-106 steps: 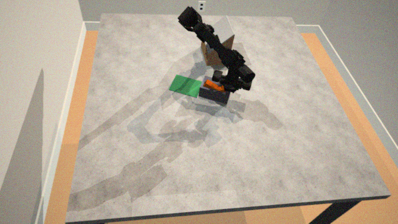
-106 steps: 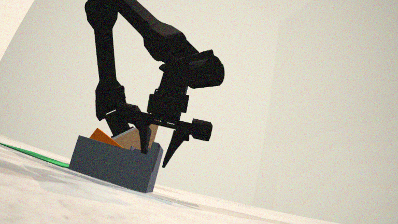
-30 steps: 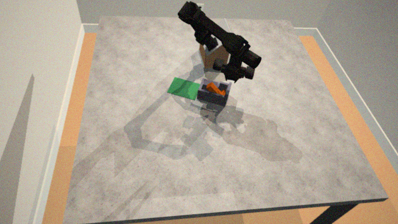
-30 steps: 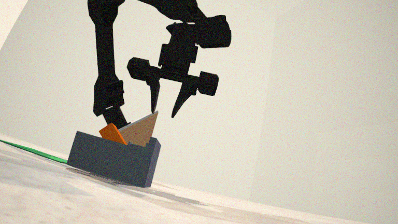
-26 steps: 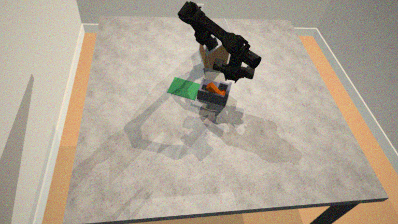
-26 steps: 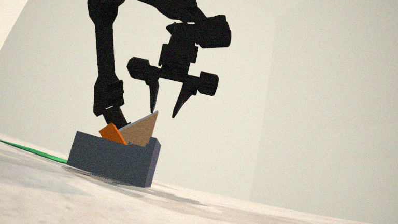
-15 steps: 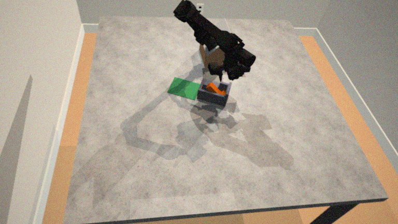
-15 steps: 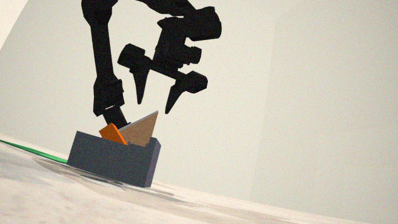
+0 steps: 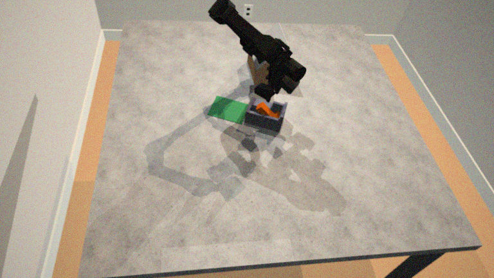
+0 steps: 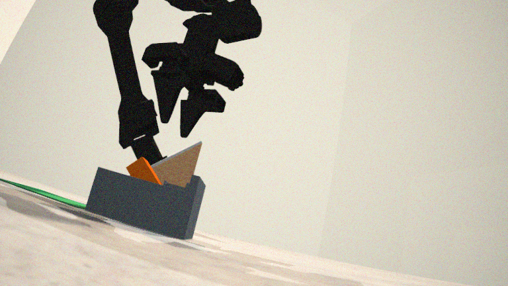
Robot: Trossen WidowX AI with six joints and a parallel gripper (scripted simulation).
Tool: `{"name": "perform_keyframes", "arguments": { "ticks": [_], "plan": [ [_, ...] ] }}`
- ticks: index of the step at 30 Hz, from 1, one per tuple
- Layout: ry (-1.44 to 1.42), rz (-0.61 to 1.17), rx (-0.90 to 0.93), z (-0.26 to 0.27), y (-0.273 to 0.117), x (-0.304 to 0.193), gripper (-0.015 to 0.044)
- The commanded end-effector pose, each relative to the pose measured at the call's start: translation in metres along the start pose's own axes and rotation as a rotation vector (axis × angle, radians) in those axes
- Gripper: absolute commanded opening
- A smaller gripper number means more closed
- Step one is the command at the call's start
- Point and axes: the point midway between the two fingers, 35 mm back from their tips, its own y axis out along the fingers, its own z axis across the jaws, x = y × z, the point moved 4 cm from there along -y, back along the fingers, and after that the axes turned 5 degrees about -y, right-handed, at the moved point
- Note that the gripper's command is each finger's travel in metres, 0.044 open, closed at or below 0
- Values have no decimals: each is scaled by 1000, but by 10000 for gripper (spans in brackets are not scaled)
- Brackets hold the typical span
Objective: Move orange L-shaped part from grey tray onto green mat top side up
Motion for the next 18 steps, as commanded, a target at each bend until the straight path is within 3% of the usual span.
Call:
{"name": "perform_keyframes", "arguments": {
  "ticks": [1,12,18],
  "plan": [
    [-359,34,8,-3,6,-22,280],
    [-359,34,8,-3,7,-22,280],
    [-359,35,8,-3,32,-23,280]
  ]
}}
